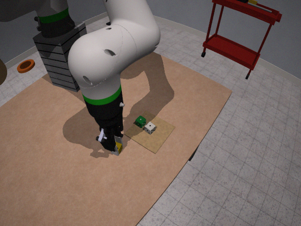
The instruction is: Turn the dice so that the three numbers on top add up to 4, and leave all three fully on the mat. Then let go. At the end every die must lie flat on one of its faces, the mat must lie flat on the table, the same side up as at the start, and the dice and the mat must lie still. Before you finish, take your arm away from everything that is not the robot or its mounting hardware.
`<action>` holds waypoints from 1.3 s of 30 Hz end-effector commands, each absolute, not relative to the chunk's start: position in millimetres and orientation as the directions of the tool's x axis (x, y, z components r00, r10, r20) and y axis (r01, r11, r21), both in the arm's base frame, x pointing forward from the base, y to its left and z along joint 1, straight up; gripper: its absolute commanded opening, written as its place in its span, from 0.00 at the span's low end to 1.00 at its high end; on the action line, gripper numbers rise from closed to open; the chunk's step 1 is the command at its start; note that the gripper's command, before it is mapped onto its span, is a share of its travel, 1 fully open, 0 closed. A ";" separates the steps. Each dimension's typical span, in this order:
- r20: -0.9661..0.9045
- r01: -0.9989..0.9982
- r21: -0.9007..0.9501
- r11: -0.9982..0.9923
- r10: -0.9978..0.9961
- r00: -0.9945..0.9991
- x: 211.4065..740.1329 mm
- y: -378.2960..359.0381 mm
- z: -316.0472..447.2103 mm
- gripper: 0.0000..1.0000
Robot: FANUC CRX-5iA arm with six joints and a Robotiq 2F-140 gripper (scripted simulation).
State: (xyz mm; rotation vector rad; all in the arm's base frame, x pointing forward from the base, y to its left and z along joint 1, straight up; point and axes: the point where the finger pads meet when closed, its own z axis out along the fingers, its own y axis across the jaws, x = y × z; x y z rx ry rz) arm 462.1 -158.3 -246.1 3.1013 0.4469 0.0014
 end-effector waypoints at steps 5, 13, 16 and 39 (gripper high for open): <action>0.000 0.282 0.009 -0.959 0.282 0.959 462.3 -158.4 -246.1 0.16; 0.000 0.282 0.009 -0.959 0.282 0.959 462.3 -158.4 -242.7 0.16; 0.000 0.282 0.009 -0.959 0.282 0.959 462.2 -158.3 -231.5 0.16; 0.000 0.282 0.009 -0.959 0.282 0.959 462.0 -157.6 -146.1 0.16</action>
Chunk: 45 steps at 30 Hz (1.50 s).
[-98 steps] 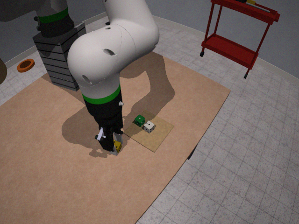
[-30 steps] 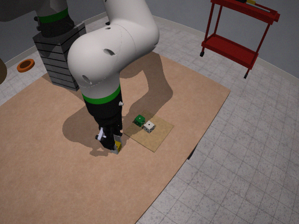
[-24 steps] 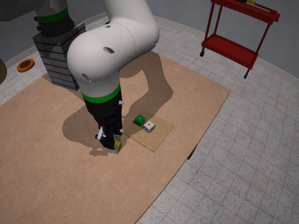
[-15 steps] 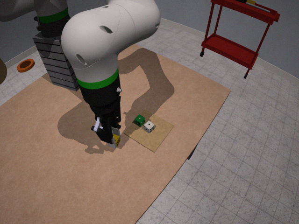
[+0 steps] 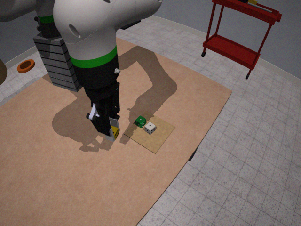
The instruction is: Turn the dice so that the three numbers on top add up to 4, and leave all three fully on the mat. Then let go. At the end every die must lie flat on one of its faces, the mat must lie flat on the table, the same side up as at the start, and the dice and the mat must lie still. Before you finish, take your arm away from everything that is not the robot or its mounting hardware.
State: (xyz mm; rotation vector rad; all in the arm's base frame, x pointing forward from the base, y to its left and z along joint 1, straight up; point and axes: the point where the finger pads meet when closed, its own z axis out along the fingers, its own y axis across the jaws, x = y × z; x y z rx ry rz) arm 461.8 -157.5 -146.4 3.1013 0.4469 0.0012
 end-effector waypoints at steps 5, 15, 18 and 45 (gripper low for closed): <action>0.000 0.242 0.009 -0.970 0.242 0.970 476.2 -142.7 -145.6 0.16; 0.002 0.043 0.008 -0.999 0.044 0.999 535.0 -61.7 -143.3 0.16; 0.003 -0.026 0.008 -1.000 -0.026 1.000 551.6 -30.4 -142.6 0.16; 0.003 -0.040 0.008 -0.999 -0.040 0.999 554.9 -23.7 -159.8 0.16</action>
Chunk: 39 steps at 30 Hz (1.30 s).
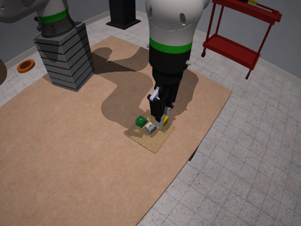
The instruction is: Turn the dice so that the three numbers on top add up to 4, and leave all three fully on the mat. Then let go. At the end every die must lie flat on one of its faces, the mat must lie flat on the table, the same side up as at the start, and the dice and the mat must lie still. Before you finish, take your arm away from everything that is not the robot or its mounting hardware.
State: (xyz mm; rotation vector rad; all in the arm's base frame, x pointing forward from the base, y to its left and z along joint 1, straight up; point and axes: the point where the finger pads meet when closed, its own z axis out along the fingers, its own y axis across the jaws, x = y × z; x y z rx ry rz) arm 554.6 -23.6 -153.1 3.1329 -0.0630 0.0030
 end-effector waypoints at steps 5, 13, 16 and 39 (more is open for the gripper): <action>0.003 -0.040 0.008 -0.999 -0.040 0.999 555.0 -23.8 -182.1 0.16; 0.003 -0.040 0.008 -0.999 -0.040 0.999 555.1 -24.1 -211.1 0.16; 0.003 -0.040 0.008 -0.999 -0.040 0.999 555.1 -24.2 -222.9 0.16; 0.003 -0.040 0.008 -0.999 -0.040 0.999 555.2 -24.3 -238.5 0.16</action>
